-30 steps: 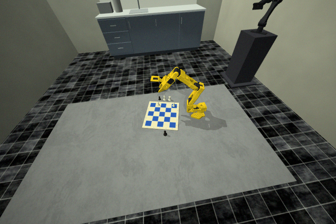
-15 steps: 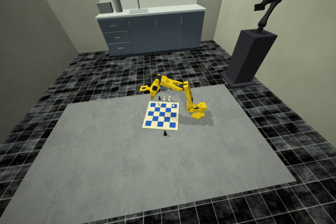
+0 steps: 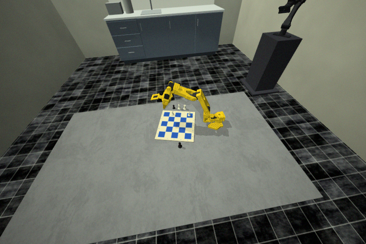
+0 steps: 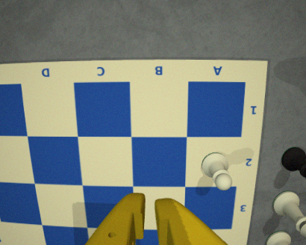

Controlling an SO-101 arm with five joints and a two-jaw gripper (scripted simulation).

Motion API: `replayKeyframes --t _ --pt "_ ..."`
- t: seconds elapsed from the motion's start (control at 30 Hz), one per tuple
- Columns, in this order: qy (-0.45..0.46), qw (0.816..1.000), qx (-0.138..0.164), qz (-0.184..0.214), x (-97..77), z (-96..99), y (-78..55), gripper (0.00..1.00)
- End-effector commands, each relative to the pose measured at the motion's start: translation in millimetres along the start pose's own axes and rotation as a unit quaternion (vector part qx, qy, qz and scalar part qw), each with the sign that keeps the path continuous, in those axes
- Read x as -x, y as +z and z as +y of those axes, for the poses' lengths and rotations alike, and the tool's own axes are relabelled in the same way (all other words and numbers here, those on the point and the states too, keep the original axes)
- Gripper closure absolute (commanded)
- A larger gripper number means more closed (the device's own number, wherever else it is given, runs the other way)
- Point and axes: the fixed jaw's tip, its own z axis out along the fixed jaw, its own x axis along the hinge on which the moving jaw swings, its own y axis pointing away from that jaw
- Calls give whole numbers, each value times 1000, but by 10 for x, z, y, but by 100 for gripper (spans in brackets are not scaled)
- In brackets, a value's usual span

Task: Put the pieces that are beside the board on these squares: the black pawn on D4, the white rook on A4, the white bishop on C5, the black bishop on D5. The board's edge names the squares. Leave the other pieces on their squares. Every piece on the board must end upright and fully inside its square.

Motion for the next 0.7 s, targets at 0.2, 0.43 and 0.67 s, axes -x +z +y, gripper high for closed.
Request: replayKeyframes --t 0.2,0.43,0.67 --pt "9 1000 -1 13 -29 -24 56 100" --pt "11 1000 -1 18 -73 -41 137 100" --pt "11 1000 -1 18 -73 -41 137 100"
